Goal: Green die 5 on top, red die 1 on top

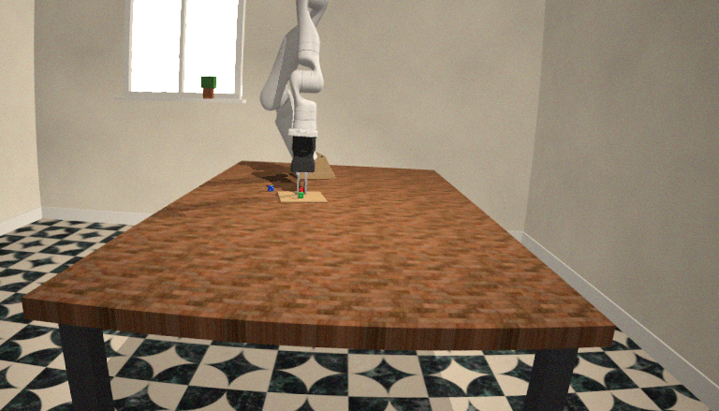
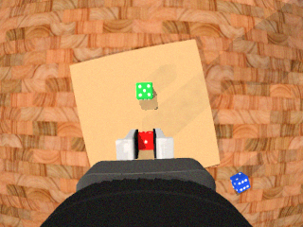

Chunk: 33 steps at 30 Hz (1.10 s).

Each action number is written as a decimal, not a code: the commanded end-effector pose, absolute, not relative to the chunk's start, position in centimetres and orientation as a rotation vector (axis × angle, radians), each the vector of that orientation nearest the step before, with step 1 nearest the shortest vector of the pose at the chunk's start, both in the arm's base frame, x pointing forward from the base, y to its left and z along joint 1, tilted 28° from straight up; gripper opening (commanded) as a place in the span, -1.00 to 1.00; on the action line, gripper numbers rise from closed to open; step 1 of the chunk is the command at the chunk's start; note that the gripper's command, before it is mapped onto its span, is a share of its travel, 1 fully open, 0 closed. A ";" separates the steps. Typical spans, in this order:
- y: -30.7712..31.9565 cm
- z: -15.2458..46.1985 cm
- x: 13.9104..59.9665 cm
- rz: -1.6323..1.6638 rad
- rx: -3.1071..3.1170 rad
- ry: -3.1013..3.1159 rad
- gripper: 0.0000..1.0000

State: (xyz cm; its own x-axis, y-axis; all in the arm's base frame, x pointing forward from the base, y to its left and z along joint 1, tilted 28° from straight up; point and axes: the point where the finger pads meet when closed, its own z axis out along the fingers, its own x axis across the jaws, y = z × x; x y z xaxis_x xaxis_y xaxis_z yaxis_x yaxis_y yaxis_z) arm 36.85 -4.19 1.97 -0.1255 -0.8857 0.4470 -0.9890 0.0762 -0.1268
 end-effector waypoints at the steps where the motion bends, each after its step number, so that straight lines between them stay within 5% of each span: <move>1: -4.2 2.0 36.9 0.589 1.889 -2.102 -0.32; 33: -4.3 1.6 36.9 0.589 1.889 -2.102 -0.32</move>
State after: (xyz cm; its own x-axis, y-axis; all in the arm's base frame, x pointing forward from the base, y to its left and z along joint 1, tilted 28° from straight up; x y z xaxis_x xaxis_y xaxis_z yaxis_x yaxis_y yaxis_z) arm 36.88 -4.37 1.60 -0.1253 -0.8858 0.4469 -0.9890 0.0760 -0.1268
